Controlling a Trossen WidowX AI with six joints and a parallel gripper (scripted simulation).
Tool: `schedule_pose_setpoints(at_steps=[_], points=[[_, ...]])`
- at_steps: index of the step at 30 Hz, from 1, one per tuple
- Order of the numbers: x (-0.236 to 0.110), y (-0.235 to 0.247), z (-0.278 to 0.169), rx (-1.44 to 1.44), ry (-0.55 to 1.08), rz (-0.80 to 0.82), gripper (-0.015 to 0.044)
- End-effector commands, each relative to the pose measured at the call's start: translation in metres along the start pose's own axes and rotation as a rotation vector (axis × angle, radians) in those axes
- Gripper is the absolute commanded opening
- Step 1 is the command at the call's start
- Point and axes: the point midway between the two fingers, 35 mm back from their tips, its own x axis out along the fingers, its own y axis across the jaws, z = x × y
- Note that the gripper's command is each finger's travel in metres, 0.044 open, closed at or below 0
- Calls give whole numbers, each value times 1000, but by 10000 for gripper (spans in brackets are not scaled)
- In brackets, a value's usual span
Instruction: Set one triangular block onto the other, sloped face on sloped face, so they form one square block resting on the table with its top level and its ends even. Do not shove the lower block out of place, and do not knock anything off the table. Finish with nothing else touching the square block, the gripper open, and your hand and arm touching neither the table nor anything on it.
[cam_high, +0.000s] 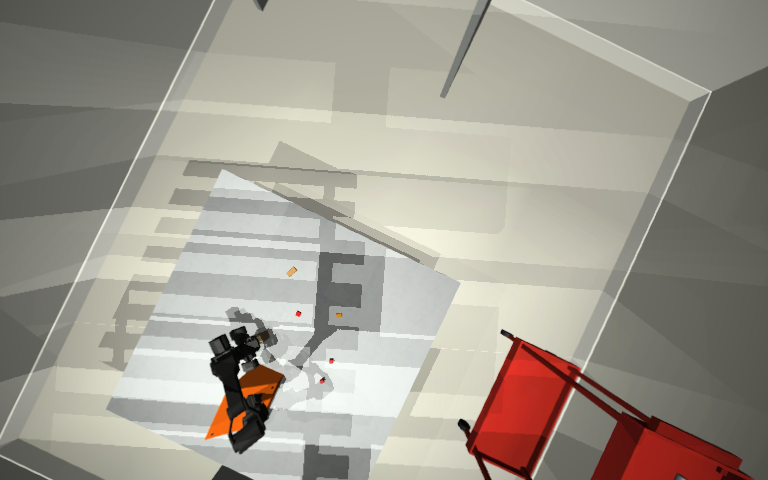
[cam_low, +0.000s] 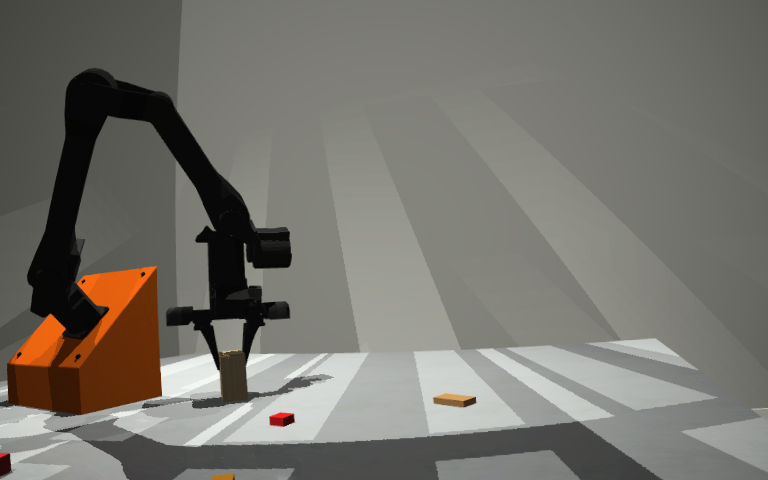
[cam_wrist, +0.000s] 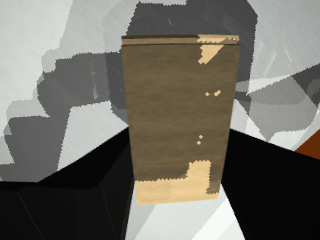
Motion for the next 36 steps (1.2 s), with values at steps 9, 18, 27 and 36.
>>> schedule_pose_setpoints(at_steps=[9, 18, 27, 36], points=[[2, 0, 1, -3, -6, 1, 0], [2, 0, 1, -1, -2, 0, 0], [2, 0, 1, -1, 0, 0, 157], [2, 0, 1, -1, 0, 0, 394]])
